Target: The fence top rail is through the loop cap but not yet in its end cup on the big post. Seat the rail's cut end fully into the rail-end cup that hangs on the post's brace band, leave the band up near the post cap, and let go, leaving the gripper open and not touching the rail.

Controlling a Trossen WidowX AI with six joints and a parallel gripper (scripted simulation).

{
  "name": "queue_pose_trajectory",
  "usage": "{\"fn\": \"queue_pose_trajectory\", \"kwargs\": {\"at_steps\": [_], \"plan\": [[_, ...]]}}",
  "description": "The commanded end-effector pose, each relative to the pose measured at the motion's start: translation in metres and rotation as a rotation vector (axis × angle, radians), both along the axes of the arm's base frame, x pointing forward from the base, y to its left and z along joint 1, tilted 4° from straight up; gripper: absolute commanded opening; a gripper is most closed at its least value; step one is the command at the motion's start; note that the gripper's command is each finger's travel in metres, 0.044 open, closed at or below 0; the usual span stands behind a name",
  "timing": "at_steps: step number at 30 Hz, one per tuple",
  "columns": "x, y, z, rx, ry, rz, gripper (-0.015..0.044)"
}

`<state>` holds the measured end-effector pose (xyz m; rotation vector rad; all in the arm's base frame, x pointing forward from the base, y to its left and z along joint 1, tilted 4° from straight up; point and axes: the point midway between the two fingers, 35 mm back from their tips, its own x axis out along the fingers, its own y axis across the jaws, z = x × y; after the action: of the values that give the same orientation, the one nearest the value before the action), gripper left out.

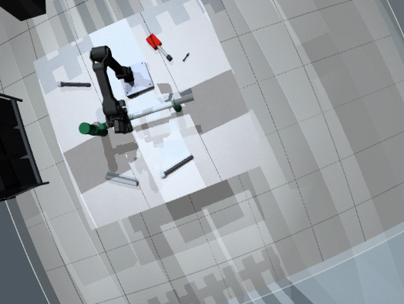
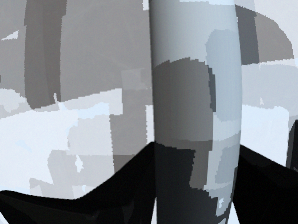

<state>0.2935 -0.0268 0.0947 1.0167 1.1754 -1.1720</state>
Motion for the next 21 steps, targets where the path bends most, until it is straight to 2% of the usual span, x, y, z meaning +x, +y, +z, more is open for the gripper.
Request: {"fn": "queue_pose_trajectory", "kwargs": {"at_steps": [1,21], "plan": [[0.001,-0.008,0.001,-0.013,-0.001,-0.001,0.0000],[0.003,-0.022,0.002,-0.015,-0.001,-0.001,0.0000]]}}
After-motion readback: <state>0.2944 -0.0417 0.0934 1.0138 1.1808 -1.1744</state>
